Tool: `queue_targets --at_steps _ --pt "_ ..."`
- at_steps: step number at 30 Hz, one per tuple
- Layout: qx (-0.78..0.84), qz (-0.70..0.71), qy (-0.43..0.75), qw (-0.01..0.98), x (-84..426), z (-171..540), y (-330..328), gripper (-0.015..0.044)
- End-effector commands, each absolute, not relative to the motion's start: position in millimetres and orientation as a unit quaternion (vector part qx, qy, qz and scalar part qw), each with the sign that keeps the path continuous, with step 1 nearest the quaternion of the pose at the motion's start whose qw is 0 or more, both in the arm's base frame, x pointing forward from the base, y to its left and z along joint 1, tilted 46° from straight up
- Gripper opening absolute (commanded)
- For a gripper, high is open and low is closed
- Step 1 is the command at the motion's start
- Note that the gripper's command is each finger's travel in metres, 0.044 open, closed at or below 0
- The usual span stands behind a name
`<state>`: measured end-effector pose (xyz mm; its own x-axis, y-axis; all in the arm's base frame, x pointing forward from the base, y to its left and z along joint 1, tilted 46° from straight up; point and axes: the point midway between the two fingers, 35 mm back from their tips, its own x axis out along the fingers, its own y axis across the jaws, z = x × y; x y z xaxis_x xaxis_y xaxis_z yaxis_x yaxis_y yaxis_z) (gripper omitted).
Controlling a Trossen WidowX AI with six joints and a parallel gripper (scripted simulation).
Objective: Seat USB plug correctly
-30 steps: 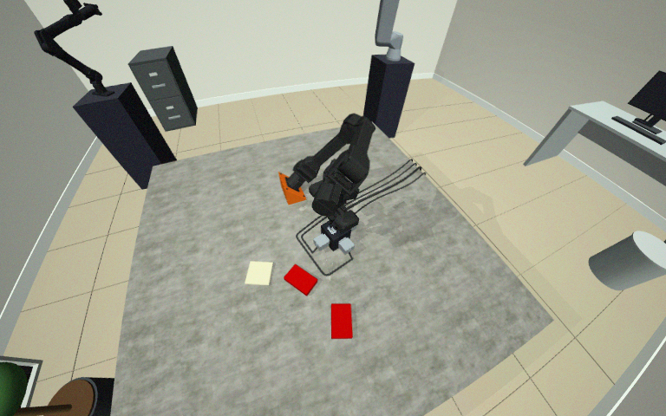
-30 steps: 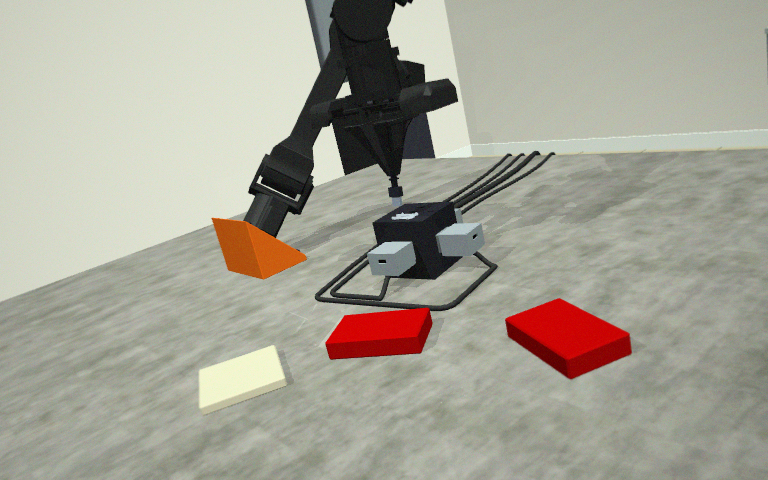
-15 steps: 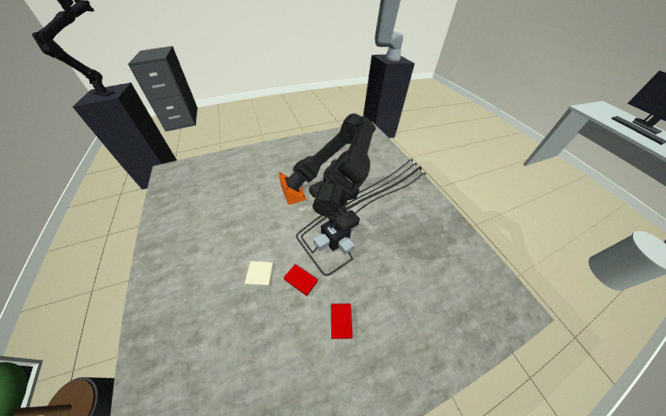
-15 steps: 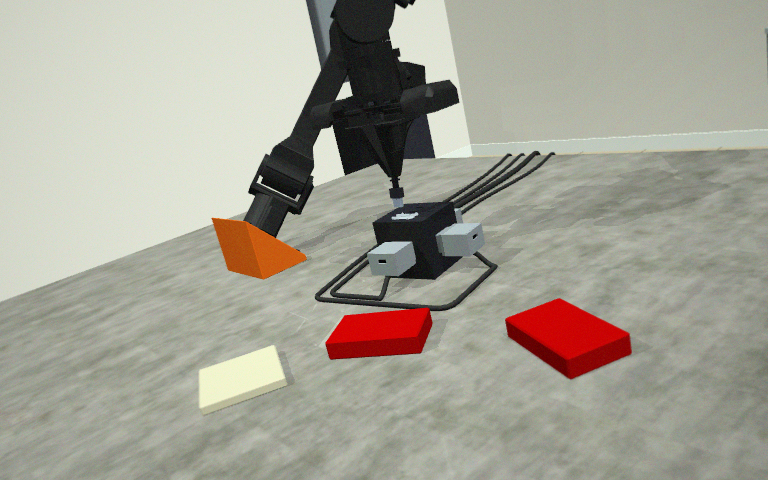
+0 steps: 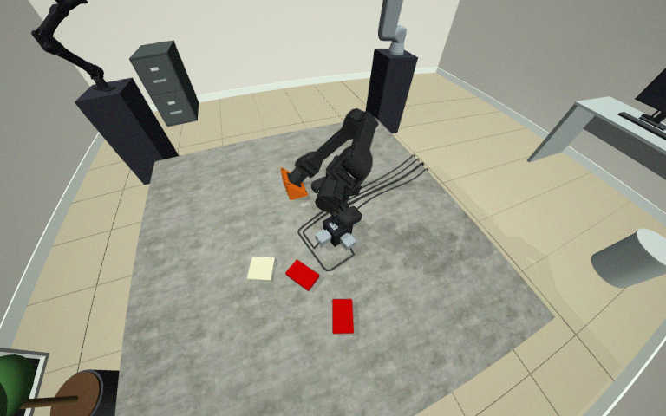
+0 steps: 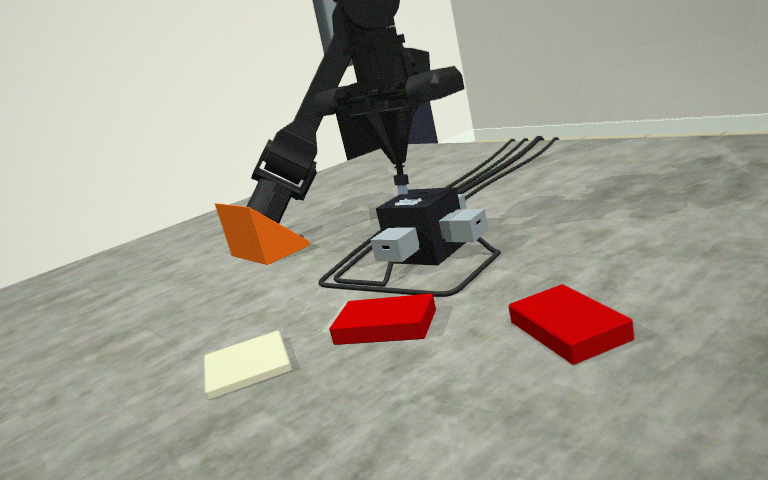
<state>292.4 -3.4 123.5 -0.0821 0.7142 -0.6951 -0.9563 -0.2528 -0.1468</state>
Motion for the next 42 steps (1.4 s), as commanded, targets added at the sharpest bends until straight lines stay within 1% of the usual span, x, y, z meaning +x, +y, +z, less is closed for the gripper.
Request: queue_targets --at_steps 1,42 --pt "-0.344 0.714 0.172 0.585 292.8 123.8 -2.4 0.0" --pt "-0.351 0.716 0.163 0.581 291.8 123.1 3.7 0.0"
